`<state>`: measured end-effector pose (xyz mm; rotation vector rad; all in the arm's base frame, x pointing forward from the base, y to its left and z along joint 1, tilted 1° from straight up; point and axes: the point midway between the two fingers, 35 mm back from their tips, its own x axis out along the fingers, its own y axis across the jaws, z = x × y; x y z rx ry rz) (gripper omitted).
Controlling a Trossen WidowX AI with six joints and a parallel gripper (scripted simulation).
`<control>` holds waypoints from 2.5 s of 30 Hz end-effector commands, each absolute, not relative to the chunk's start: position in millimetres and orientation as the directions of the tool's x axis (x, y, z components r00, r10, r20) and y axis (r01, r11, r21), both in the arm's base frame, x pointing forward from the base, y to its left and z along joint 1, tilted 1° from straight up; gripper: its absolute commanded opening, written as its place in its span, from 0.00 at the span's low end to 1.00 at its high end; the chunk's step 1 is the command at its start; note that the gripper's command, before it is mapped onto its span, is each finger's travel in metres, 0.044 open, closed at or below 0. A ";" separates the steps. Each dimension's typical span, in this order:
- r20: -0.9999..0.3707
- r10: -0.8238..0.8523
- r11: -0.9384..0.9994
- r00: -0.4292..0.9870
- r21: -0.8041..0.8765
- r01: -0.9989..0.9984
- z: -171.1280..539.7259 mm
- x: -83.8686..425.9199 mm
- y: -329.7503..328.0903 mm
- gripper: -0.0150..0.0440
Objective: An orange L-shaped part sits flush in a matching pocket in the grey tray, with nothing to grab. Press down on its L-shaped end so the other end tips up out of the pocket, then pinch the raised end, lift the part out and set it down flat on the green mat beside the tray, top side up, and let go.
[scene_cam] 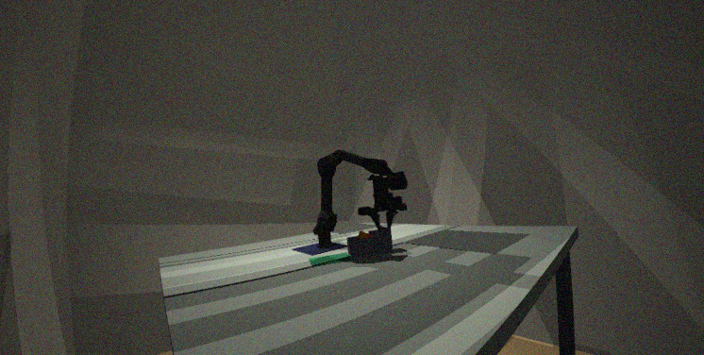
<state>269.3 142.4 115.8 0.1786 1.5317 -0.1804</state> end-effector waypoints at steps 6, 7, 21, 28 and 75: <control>-0.999 -0.007 0.975 0.041 0.002 0.224 107.8 270.5 141.5 0.56; -0.999 -0.007 0.975 0.041 0.002 0.224 106.5 270.7 141.5 0.56; -0.999 -0.007 0.975 0.041 0.002 0.224 83.4 271.7 141.4 0.56; -0.999 -0.007 0.975 0.041 0.002 0.224 74.4 271.7 141.1 0.56; -0.999 -0.007 0.975 0.040 0.002 0.224 184.4 267.3 142.0 0.56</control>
